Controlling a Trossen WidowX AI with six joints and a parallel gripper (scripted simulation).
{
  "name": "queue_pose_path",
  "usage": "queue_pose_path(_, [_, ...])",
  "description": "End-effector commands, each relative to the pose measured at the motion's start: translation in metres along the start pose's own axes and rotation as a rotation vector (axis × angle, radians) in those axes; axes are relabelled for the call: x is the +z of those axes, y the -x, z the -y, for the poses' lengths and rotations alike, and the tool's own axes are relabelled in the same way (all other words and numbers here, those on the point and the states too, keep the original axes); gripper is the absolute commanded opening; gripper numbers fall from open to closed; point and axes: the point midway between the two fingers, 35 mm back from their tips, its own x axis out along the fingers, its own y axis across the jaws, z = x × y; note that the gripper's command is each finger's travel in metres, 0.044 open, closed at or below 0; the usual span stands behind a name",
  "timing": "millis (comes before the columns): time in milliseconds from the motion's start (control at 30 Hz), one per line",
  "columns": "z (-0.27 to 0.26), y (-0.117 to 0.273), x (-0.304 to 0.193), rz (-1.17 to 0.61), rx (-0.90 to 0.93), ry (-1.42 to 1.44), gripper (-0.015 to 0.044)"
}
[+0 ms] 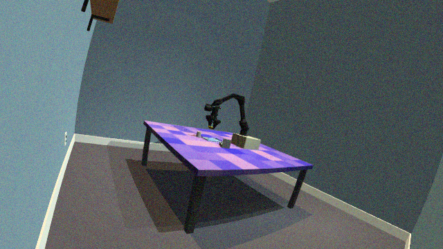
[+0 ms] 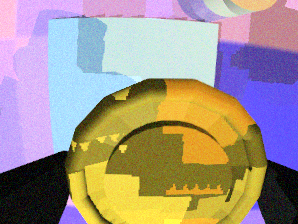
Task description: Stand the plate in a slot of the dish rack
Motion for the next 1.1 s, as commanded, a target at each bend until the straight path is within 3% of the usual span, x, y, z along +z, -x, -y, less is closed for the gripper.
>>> queue_pose_path(0, [0.0, 0.029, 0.001, 0.008, 0.001, -0.005, 0.0])
queue_pose_path(267, [0.0, 0.067, 0.0, 0.008, 0.001, -0.005, 0.0])
queue_pose_path(467, [-0.001, 0.074, 0.0, 0.008, 0.001, -0.01, 0.0])
queue_pose_path(867, [-0.126, 0.074, -0.052, 0.0, 0.015, -0.403, 0.0])
queue_pose_path(1067, [-0.139, 0.073, -0.062, -0.002, 0.016, -0.454, 0.0])
